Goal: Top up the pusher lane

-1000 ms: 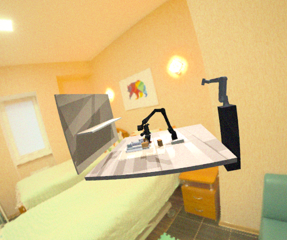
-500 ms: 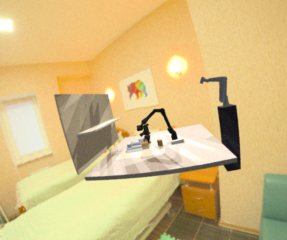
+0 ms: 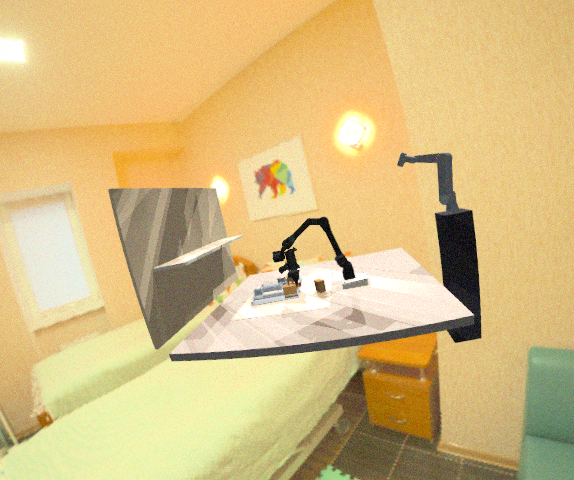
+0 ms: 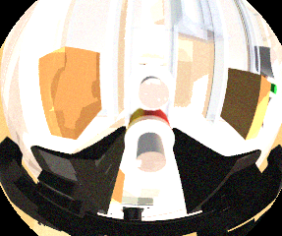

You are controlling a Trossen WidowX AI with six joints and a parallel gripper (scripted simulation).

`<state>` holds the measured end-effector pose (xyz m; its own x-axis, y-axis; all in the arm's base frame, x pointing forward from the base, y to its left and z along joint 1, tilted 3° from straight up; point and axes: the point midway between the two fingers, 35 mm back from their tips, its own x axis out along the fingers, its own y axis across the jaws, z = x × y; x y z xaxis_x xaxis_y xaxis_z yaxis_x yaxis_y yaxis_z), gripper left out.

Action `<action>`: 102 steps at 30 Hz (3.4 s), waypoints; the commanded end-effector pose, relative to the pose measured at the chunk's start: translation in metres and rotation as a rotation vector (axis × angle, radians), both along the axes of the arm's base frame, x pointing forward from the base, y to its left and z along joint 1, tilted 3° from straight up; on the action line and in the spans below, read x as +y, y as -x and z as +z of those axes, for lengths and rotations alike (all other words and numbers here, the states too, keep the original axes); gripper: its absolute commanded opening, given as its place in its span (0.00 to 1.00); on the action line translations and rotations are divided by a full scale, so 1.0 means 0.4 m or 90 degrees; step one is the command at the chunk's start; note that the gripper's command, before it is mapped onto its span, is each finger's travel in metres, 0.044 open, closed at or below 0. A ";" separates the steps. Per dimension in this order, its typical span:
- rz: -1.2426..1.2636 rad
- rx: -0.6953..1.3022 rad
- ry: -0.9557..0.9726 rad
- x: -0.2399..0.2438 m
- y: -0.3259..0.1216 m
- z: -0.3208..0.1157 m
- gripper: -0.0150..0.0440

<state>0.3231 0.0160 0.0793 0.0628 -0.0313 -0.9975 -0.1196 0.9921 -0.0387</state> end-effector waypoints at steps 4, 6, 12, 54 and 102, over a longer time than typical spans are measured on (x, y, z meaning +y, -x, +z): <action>-0.001 -0.013 -0.001 0.003 -0.029 0.001 0.25; -0.001 -0.013 -0.001 0.003 -0.031 0.001 0.25; -0.001 -0.013 -0.001 0.004 -0.037 0.001 0.25; -0.001 -0.014 -0.001 0.009 -0.071 0.011 0.25; -0.001 -0.014 -0.001 0.009 -0.077 0.015 0.25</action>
<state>0.3448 0.0188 0.0822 0.0557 -0.0325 -0.9979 -0.1217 0.9918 -0.0391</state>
